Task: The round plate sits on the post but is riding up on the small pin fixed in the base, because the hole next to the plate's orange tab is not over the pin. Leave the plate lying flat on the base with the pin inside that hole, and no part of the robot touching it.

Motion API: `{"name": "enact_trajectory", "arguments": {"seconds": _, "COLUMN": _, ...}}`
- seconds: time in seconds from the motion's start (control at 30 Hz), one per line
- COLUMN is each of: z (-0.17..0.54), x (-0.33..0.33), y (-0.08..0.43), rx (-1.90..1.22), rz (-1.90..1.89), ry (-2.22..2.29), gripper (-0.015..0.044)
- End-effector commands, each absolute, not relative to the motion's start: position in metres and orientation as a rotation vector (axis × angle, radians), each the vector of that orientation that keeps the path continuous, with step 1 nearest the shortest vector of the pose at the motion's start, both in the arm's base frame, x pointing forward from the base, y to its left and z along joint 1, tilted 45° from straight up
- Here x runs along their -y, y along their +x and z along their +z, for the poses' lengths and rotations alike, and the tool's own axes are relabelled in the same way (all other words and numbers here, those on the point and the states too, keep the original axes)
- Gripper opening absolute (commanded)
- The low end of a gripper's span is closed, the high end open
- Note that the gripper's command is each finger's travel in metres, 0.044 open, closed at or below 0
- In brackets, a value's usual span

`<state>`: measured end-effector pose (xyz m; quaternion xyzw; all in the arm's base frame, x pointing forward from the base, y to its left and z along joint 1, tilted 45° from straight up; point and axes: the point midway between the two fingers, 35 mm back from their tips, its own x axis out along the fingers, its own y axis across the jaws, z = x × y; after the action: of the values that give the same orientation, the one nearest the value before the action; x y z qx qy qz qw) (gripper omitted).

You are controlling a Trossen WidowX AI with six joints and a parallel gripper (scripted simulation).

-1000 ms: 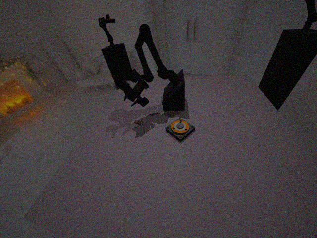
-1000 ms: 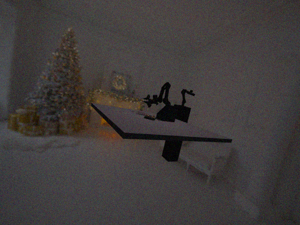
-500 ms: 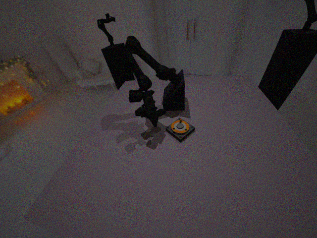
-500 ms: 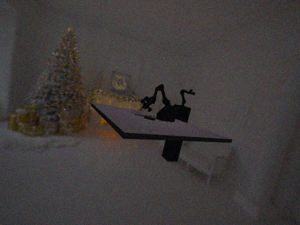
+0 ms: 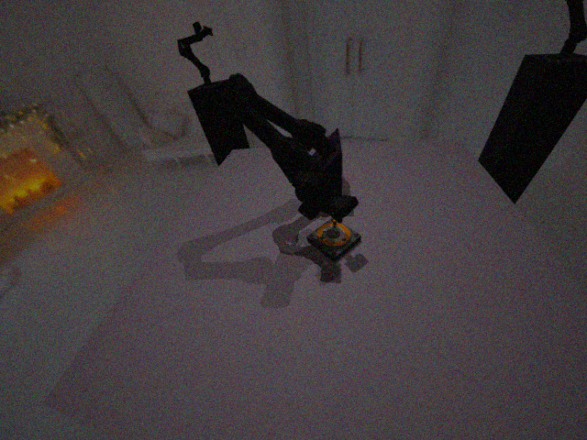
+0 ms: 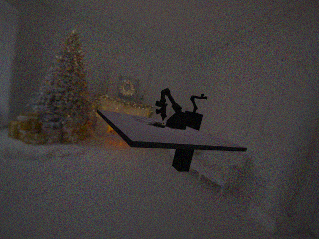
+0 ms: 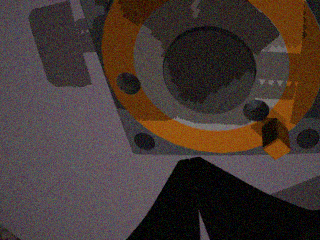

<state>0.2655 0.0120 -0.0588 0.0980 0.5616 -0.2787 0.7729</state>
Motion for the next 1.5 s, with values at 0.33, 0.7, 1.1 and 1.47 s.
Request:
{"name": "enact_trajectory", "arguments": {"seconds": 0.33, "z": -0.056, "x": -0.031, "y": 0.232, "rx": -1.349, "rz": -0.488, "ry": -0.702, "gripper": 0.0000}}
{"name": "enact_trajectory", "arguments": {"seconds": 0.7, "z": -0.080, "x": -0.008, "y": 0.238, "rx": -1.349, "rz": -0.487, "ry": -0.702, "gripper": 0.0000}}
{"name": "enact_trajectory", "arguments": {"seconds": 1.1, "z": -0.086, "x": 0.007, "y": 0.239, "rx": -1.348, "rz": -0.490, "ry": -0.704, "gripper": 0.0000}}
{"name": "enact_trajectory", "arguments": {"seconds": 1.47, "z": -0.078, "x": 0.018, "y": 0.237, "rx": -1.349, "rz": -0.490, "ry": -0.705, "gripper": 0.0000}}
